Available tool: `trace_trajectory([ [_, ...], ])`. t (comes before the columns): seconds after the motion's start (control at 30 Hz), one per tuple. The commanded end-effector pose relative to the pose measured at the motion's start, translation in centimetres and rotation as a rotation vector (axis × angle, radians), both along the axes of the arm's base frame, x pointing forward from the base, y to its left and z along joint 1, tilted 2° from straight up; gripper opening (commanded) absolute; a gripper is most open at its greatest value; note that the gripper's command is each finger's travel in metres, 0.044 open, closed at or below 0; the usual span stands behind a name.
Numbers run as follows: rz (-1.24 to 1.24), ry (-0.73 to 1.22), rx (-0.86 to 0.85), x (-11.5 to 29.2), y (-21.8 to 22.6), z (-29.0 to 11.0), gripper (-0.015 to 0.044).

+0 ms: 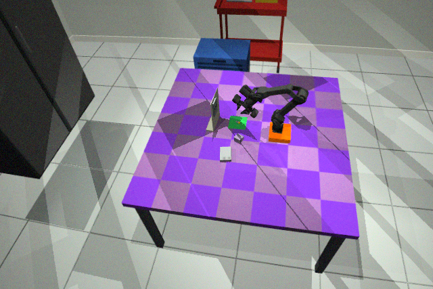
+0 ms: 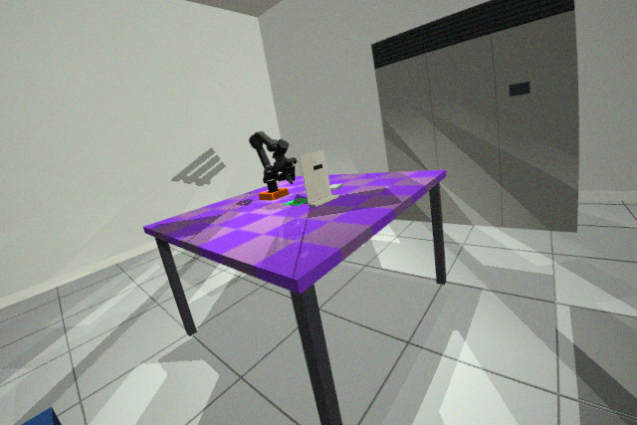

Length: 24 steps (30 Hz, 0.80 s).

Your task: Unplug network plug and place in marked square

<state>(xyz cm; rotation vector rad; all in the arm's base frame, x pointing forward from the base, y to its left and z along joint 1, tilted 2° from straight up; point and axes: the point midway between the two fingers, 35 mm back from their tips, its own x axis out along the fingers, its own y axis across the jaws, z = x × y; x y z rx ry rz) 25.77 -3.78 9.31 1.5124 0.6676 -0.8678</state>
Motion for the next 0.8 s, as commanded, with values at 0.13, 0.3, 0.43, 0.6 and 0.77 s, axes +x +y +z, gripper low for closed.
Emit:
trace_trajectory([
  [0.13, 0.006, 0.001, 0.000, -0.3, 0.1, 1.2, 0.0156],
  [0.3, 0.000, 0.000, 0.000, -0.1, 0.0, 1.8, 0.0156],
  [0.43, 0.001, 0.000, 0.000, 0.1, 0.0, 3.0, 0.0156],
  [0.6, 0.002, 0.000, 0.000, 0.2, -0.1, 4.5, 0.0156],
  [0.77, 0.003, 0.000, 0.000, 0.3, -0.1, 6.1, 0.0156],
])
